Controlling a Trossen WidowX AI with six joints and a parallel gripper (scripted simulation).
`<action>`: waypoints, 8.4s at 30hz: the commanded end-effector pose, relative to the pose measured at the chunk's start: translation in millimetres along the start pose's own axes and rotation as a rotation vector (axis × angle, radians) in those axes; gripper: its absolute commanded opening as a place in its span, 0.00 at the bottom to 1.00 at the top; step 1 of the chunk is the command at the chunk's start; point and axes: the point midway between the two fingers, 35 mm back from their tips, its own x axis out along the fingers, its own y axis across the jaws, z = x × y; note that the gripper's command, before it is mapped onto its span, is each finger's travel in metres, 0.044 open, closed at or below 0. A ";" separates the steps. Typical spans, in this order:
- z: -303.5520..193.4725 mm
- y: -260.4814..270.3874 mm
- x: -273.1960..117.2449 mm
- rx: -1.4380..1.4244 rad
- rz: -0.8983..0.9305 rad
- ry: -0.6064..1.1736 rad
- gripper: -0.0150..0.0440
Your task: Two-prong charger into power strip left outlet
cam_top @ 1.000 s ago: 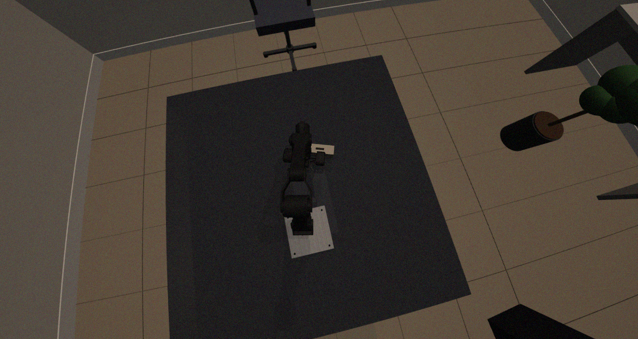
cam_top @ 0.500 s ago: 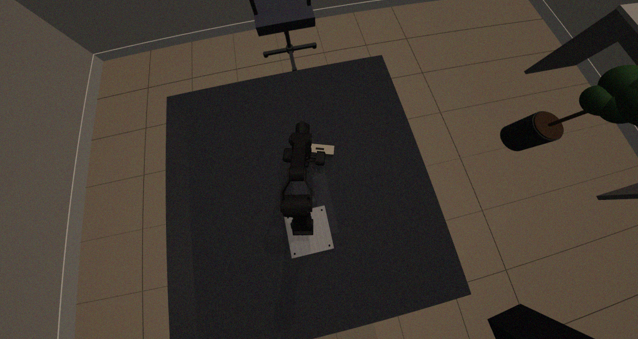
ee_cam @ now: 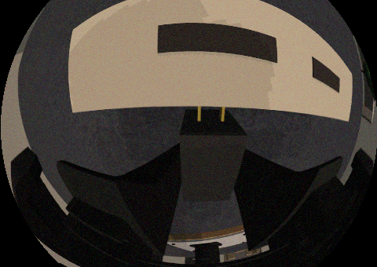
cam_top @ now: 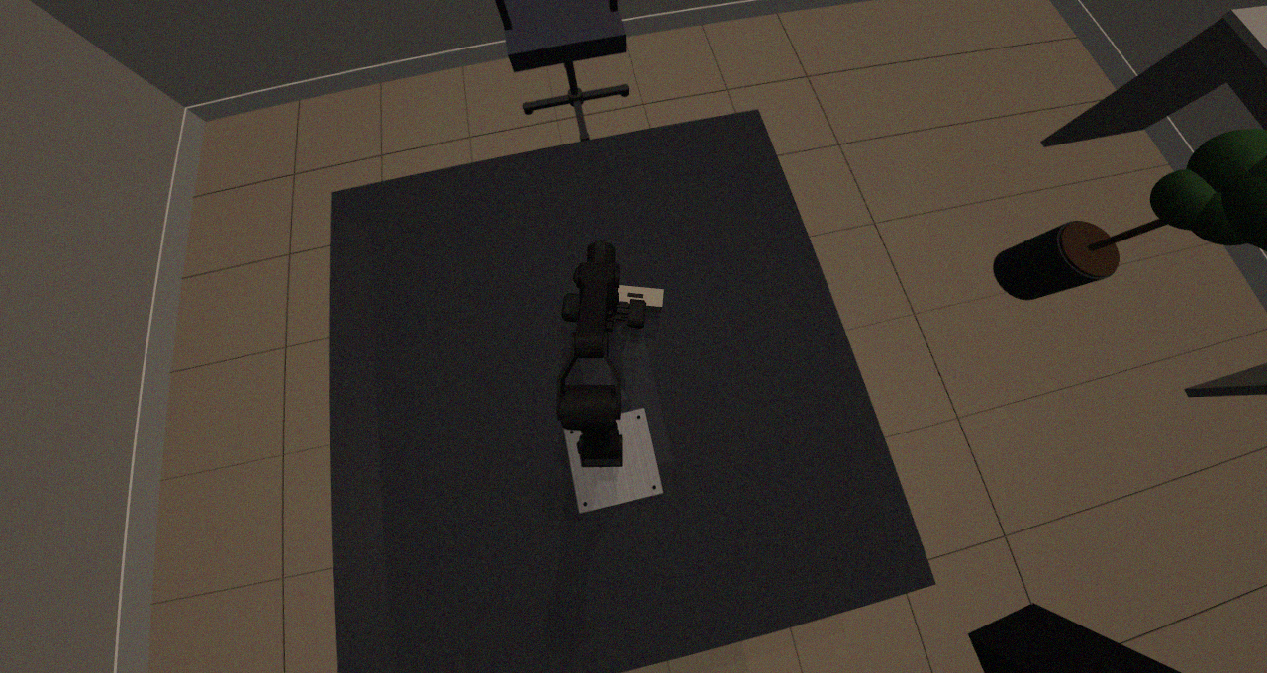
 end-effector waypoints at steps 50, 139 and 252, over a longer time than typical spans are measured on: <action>14.5 0.2 -2.6 0.000 0.001 -0.005 0.25; 15.7 -0.3 -1.7 -0.001 0.000 0.024 0.52; -39.0 -0.3 -36.3 0.103 -0.057 -0.330 1.00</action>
